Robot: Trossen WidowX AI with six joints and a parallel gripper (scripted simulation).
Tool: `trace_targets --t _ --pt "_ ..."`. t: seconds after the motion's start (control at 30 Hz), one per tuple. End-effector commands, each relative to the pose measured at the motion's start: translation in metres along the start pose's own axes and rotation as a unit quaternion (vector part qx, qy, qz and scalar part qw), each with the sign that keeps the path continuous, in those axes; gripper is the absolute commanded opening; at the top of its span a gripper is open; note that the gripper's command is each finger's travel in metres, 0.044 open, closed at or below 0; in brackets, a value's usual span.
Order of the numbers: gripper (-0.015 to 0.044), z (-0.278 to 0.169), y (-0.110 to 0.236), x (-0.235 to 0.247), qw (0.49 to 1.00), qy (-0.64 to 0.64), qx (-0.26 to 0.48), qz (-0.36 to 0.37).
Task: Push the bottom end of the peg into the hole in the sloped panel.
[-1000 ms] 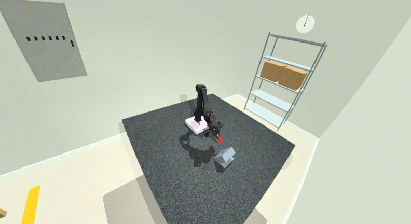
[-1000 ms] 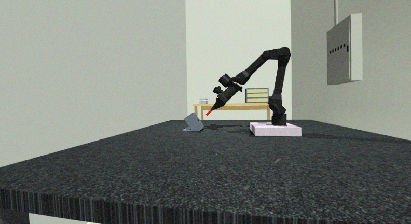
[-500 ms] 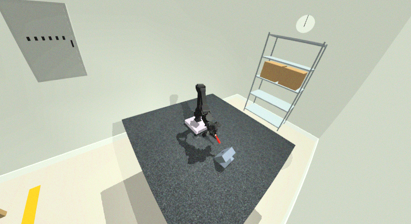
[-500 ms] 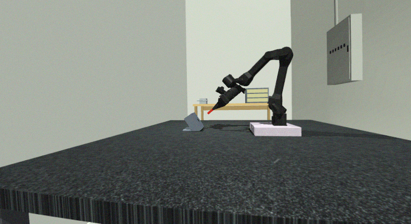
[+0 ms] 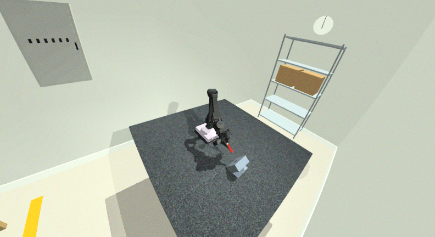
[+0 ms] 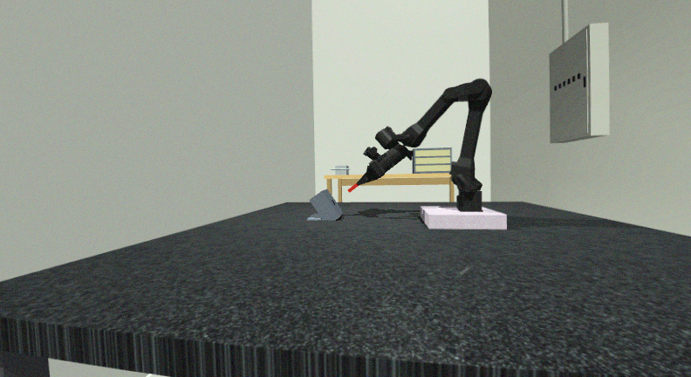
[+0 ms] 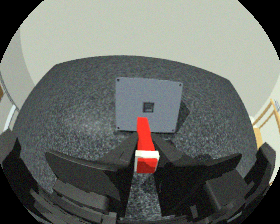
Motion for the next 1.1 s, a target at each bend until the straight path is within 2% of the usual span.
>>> trace_targets --t 0.0,1.07 --pt "0.0 -0.001 -0.004 -0.001 1.0 0.002 -0.002 -0.001" --pt "0.0 -0.006 -0.034 -0.007 1.0 0.011 -0.018 -0.018"
Point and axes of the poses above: the point midway between the two fingers, 35 mm back from their tips, its own y axis back along the fingers, its own x axis across the jaws, z = x × y, the point moved 10 cm from there along y, back along the fingers, and after that the axes turned 14 degrees about y, right-handed, at the moved point
